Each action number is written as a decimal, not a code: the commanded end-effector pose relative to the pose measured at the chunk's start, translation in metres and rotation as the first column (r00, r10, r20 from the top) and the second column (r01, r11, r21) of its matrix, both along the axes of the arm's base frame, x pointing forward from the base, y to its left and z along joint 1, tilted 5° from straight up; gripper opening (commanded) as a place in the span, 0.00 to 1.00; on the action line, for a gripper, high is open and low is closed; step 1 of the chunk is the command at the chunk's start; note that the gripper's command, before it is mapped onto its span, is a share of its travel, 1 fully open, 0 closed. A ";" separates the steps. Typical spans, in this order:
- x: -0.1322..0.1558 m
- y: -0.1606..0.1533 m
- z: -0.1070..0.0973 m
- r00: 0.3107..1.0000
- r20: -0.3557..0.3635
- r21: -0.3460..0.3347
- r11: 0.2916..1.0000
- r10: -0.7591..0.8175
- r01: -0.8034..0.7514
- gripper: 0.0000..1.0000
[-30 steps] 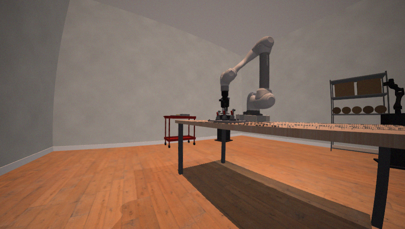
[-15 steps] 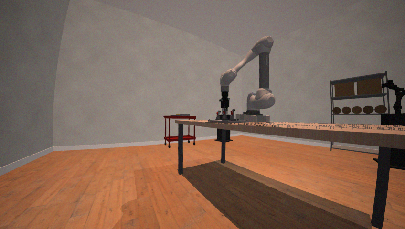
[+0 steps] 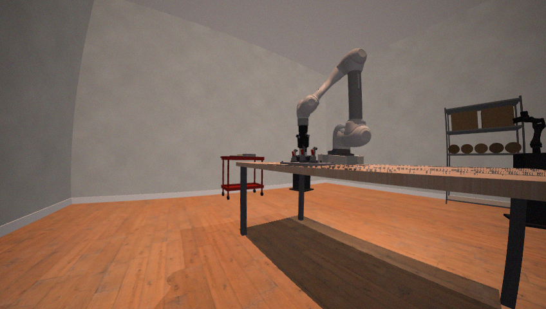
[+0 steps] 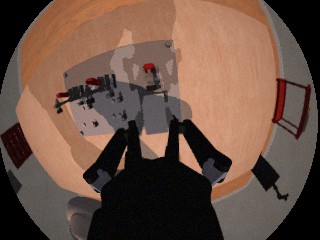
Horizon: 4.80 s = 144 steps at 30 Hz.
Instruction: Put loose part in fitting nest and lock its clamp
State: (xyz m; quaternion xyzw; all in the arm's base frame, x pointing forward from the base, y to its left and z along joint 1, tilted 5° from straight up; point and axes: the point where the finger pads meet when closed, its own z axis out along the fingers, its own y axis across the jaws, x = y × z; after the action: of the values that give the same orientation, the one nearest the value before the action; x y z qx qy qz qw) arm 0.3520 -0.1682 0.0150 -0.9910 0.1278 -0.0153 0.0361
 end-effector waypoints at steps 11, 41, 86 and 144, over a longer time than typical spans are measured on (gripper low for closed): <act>0.001 0.001 -0.018 1.000 0.000 0.000 1.000 0.000 0.000 0.10; 0.002 0.002 -0.031 1.000 0.000 0.000 1.000 0.000 0.000 0.10; 0.004 0.000 -0.036 1.000 0.000 0.000 1.000 0.000 0.000 0.10; 0.005 -0.002 -0.037 1.000 0.000 0.000 1.000 0.000 0.000 0.62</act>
State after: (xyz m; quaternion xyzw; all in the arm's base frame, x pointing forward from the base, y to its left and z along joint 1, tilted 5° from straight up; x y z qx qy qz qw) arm 0.3573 -0.1706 -0.0216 -0.9910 0.1278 -0.0153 0.0361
